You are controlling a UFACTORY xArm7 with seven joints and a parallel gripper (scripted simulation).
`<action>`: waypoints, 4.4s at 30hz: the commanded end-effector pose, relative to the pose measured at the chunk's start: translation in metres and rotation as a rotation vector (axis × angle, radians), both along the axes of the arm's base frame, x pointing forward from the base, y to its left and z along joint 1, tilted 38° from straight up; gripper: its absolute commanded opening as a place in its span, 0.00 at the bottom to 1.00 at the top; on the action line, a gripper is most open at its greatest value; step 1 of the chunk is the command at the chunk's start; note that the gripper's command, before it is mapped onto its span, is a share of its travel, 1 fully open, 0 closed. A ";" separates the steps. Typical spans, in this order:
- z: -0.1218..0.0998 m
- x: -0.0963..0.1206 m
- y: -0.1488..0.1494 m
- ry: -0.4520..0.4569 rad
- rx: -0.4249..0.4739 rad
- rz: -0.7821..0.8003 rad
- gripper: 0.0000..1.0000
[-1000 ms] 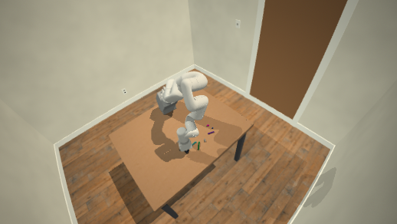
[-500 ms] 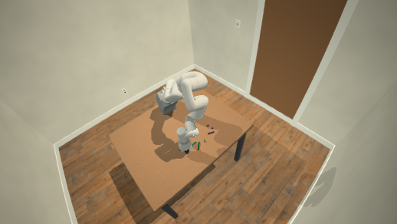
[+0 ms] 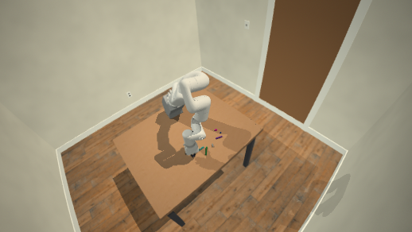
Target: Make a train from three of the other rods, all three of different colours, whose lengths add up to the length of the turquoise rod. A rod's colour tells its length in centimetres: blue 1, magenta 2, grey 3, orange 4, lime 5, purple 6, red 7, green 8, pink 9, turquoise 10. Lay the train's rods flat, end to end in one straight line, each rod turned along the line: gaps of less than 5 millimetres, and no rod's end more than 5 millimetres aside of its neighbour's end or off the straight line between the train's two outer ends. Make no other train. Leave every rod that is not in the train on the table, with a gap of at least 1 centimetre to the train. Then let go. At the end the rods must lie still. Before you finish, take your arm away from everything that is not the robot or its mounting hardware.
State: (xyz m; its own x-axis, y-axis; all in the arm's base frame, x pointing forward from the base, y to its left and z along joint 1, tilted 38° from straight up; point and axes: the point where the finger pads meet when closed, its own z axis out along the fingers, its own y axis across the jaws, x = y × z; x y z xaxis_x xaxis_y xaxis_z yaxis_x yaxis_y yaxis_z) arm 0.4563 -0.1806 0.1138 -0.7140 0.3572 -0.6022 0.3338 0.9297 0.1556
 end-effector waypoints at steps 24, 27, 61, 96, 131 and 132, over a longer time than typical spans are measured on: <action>0.059 -0.045 0.008 0.004 -0.002 -0.002 0.04; 0.059 -0.045 0.008 0.004 -0.002 -0.002 0.04; 0.013 -0.092 0.124 -0.001 0.043 -0.058 0.04; -0.019 -0.067 0.121 -0.002 0.042 -0.058 0.04; -0.056 -0.039 0.117 -0.002 0.042 -0.058 0.04; -0.056 -0.039 0.117 -0.002 0.042 -0.058 0.04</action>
